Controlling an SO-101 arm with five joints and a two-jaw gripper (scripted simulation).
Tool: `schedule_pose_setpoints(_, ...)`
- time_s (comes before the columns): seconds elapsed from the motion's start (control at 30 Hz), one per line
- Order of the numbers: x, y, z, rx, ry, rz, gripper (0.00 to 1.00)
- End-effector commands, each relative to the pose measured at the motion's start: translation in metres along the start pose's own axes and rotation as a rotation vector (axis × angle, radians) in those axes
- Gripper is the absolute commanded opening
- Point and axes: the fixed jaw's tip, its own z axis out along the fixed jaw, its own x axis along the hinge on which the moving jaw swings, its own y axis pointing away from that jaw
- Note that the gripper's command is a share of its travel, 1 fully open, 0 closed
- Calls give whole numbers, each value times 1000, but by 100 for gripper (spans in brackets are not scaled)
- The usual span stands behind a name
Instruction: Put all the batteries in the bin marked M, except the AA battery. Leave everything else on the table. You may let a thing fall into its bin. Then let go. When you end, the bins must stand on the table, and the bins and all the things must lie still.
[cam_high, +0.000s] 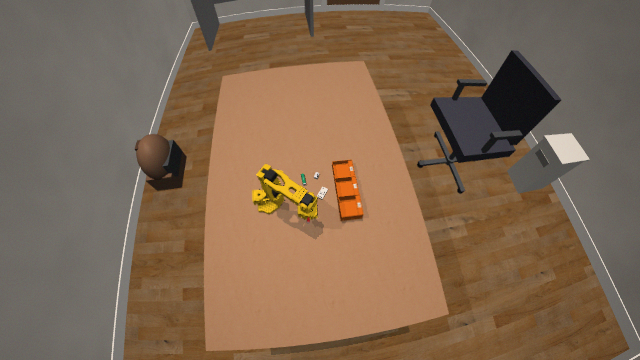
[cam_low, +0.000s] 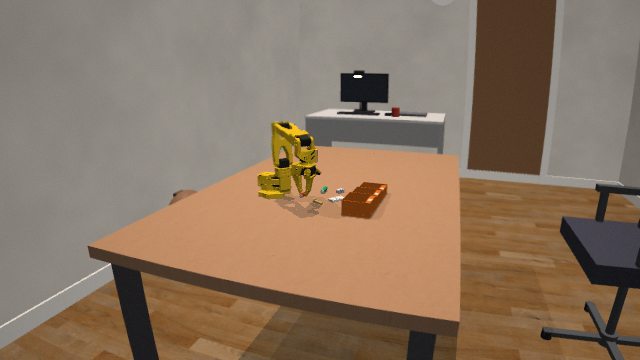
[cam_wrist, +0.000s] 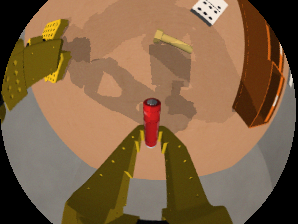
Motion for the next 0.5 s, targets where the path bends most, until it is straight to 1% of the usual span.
schedule_pose_setpoints(0.0,5,-5,-13,49,32,1,0)
schedule_pose_setpoints(0.23,4,-5,-14,50,32,6,0)
schedule_pose_setpoints(0.47,-1,-12,-15,57,32,45,0)
